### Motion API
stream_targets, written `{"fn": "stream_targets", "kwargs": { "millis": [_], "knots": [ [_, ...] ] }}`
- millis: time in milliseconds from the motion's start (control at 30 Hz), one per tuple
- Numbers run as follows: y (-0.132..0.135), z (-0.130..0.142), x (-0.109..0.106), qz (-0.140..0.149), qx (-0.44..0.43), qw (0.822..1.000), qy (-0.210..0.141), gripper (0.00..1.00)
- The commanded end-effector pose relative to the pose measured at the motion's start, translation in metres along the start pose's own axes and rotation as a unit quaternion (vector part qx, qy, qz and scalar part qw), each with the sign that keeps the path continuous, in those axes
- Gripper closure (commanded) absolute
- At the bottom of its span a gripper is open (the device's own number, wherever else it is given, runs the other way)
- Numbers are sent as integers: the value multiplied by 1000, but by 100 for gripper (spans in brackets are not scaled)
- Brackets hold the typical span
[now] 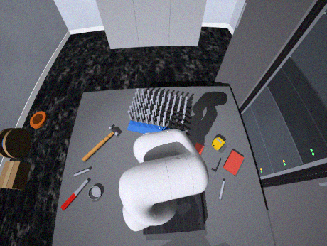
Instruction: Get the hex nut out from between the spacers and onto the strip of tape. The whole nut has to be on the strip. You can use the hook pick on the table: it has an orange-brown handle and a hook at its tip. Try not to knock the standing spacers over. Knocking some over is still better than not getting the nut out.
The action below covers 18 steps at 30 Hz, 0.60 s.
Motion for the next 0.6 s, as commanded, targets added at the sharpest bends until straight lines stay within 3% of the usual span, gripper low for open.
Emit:
{"fn": "stream_targets", "kwargs": {
  "millis": [0,567],
  "knots": [
    [3,2,0,0,0,1000,-1,100],
    [25,8,0,0,0,1000,-1,100]
  ]
}}
Point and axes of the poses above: the point where the finger pads meet when closed, its own x axis out along the fingers, its own y axis across the jaws, z = x × y, the point moved 1 cm from there along -x, back along the fingers, and after that the axes turned 15 degrees about -x, right-handed, at the moved point
